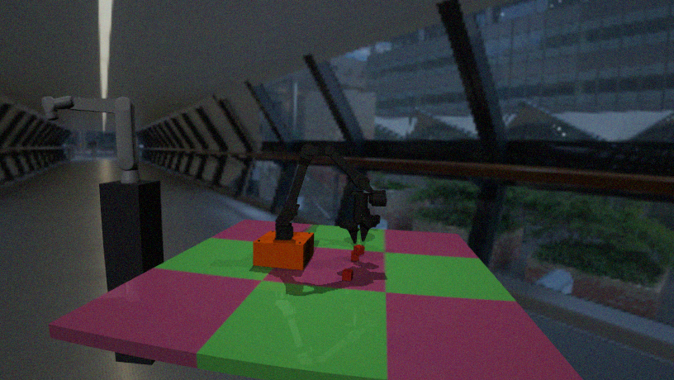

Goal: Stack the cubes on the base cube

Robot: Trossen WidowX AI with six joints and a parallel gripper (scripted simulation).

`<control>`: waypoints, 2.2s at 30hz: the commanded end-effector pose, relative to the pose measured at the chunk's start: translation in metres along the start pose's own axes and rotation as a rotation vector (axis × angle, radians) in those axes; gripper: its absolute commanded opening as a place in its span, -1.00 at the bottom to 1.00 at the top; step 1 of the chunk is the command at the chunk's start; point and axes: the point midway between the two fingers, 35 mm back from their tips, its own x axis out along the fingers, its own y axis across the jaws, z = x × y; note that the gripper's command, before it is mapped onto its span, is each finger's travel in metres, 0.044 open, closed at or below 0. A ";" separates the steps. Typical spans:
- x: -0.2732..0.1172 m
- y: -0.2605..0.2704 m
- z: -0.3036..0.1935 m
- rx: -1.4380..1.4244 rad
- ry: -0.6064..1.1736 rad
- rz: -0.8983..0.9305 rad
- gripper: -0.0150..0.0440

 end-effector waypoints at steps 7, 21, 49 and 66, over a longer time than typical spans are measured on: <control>-0.007 -0.023 0.025 -0.331 -0.002 -0.003 0.41; -0.020 -0.068 0.063 -0.922 -0.003 -0.008 0.41; -0.045 -0.174 0.108 -2.098 0.009 -0.015 0.41; 0.020 -0.177 0.109 -2.126 0.010 -0.015 0.41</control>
